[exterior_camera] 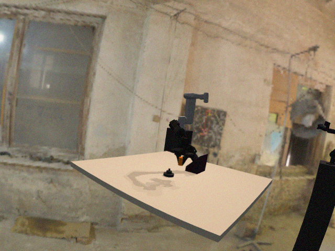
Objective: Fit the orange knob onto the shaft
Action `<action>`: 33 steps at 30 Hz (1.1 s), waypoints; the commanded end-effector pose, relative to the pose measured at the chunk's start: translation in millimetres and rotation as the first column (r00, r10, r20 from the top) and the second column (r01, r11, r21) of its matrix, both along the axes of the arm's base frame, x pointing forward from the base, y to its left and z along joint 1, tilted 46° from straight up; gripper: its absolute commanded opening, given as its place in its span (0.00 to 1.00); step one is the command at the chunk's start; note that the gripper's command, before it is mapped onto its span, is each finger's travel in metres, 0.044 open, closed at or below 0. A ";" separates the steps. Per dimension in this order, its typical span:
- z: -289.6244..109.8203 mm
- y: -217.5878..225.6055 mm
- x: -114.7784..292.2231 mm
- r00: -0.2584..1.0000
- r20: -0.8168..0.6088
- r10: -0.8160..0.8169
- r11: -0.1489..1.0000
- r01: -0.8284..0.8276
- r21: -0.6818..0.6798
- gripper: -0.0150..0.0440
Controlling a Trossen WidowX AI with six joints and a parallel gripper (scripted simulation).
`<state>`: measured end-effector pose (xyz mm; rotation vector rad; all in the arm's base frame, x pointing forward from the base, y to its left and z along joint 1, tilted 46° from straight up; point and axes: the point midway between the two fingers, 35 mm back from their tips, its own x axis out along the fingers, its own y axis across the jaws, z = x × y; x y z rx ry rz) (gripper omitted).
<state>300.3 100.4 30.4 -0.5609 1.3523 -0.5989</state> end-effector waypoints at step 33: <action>40.8 -89.5 9.3 1.000 0.016 0.004 1.000 -0.003 -0.020 0.25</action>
